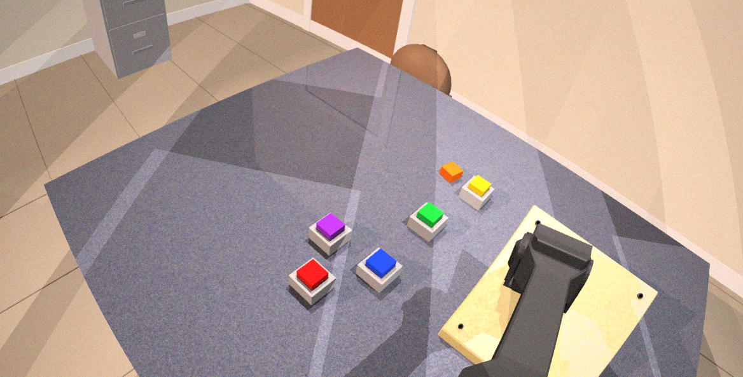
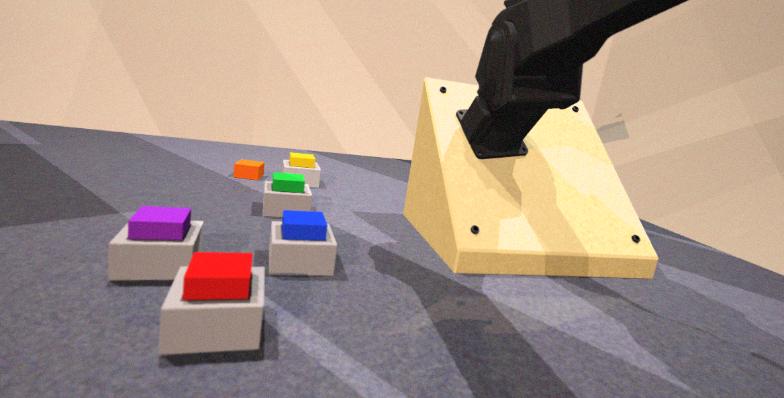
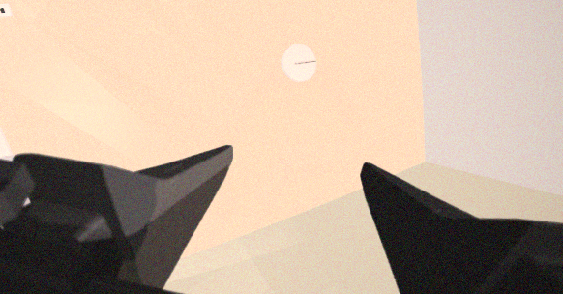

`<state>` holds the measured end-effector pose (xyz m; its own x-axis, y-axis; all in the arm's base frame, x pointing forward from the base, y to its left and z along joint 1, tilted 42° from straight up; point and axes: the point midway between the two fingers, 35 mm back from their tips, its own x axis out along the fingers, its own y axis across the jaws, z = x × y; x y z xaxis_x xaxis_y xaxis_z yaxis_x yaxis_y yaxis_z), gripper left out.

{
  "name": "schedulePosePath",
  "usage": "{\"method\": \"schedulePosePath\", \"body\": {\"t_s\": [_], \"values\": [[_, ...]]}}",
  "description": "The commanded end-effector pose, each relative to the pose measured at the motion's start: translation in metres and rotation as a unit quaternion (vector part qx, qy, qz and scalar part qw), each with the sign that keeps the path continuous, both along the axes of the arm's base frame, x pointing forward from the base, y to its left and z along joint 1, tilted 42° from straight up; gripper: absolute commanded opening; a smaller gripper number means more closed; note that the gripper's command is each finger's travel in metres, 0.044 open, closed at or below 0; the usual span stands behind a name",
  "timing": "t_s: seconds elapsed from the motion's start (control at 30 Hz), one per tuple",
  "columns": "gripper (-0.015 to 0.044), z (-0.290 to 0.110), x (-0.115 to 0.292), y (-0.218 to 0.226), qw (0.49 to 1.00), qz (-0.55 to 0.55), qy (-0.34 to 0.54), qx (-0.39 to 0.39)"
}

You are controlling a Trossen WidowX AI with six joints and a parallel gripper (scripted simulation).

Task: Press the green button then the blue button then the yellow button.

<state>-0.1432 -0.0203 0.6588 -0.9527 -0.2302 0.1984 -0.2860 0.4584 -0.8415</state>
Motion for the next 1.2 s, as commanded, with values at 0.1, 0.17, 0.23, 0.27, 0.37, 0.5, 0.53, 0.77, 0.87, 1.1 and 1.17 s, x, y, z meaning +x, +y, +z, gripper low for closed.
{"method": "schedulePosePath", "body": {"t_s": [0.1, 0.17, 0.23, 0.27, 0.37, 0.5, 0.53, 0.77, 0.87, 1.1, 1.17], "values": [[0.04, -0.005, 0.005, -0.046, 0.999, 0.054, 0.007, 0.005], [0.04, -0.015, 0.015, -0.094, 0.994, 0.112, 0.01, 0.016], [0.04, -0.022, 0.022, -0.12, 0.989, 0.143, 0.01, 0.025], [0.04, -0.027, 0.026, -0.135, 0.986, 0.161, 0.009, 0.032], [0.04, -0.049, 0.045, -0.187, 0.973, 0.225, 0.001, 0.056], [0.04, -0.093, 0.078, -0.256, 0.943, 0.317, -0.027, 0.098], [0.04, -0.106, 0.088, -0.271, 0.934, 0.34, -0.038, 0.109], [0.04, -0.214, 0.161, -0.349, 0.852, 0.467, -0.138, 0.192], [0.04, -0.266, 0.193, -0.366, 0.809, 0.504, -0.195, 0.231], [0.04, -0.396, 0.264, -0.365, 0.694, 0.534, -0.352, 0.33], [0.04, -0.433, 0.282, -0.354, 0.658, 0.526, -0.401, 0.36]]}}
